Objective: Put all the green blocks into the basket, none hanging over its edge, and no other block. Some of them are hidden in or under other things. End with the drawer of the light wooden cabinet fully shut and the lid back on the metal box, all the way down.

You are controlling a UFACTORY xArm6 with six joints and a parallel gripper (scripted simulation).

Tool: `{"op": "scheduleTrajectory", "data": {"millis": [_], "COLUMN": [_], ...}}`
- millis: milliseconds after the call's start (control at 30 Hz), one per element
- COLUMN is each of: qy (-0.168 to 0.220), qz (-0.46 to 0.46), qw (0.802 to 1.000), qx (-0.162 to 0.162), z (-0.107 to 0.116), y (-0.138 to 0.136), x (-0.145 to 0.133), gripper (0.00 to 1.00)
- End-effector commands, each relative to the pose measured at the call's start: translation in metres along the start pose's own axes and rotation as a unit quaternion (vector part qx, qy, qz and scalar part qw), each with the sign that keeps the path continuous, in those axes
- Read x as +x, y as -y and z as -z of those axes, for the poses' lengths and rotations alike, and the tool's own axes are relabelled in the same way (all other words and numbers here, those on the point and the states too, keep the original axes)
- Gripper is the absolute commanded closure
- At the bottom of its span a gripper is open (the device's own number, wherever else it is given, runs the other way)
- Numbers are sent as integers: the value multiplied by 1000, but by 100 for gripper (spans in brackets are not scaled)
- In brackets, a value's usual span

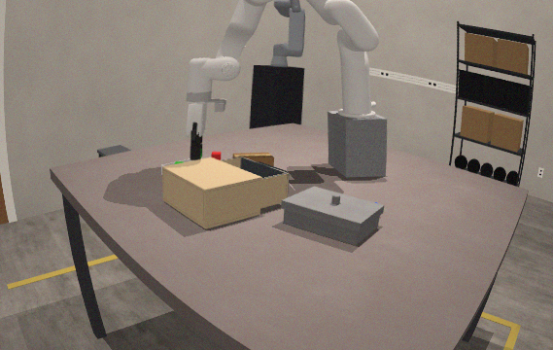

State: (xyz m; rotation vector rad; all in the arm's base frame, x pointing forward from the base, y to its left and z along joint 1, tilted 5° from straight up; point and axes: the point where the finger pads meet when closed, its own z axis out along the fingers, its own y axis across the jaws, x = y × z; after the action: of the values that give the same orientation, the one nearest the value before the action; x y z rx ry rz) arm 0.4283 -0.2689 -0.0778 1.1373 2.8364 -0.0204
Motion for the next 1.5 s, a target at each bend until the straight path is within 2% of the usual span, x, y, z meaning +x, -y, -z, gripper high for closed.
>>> {"op": "scheduleTrajectory", "data": {"millis": [0,667,1467], "qy": [2,2,2], "qz": [0,0,0], "qw": [1000,1000,1000], "qx": [0,0,0], "z": [-7,-25,-28], "y": [0,0,0], "x": [-2,-2,-2], "gripper": [100,100,100]}}
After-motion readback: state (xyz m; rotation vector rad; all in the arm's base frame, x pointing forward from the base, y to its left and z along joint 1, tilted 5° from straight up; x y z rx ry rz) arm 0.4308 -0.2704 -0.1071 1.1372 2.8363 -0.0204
